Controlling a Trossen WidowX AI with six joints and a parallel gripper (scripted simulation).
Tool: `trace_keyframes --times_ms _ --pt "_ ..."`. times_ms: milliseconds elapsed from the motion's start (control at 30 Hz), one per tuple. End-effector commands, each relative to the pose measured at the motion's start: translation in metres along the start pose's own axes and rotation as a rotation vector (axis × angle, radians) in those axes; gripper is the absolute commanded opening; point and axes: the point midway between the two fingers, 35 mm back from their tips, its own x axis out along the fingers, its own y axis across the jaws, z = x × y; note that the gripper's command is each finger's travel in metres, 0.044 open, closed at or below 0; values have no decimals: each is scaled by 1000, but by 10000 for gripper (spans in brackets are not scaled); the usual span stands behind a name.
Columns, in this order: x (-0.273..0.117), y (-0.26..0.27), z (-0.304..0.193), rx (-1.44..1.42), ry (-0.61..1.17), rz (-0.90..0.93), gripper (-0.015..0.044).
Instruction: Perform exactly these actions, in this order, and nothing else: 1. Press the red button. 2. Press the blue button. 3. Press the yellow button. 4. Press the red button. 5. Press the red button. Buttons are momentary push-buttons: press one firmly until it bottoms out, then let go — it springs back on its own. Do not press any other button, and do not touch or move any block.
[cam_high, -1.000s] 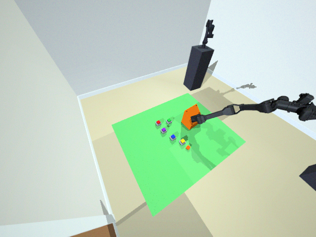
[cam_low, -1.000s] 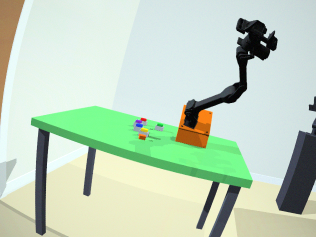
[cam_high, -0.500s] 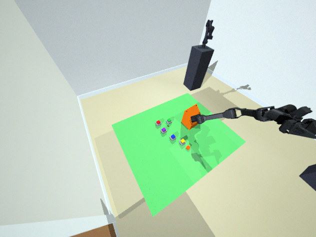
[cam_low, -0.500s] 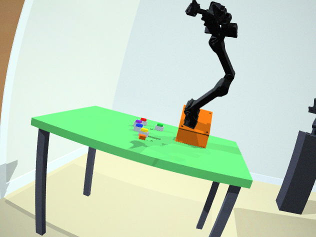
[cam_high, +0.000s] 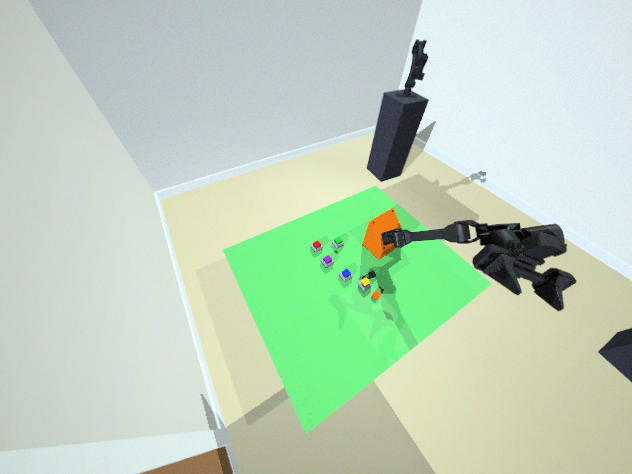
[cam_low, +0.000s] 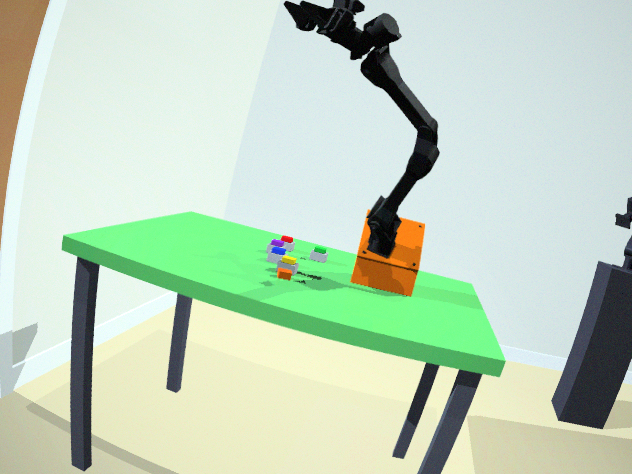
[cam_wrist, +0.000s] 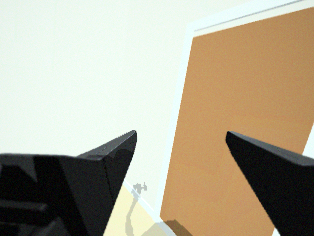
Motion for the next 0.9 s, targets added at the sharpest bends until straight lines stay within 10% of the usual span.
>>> trace_keyframes --times_ms 0,867 --pt "14 -69 -27 -40 81 -144 400" --pt "-85 -404 -199 -138 742 -735 400"
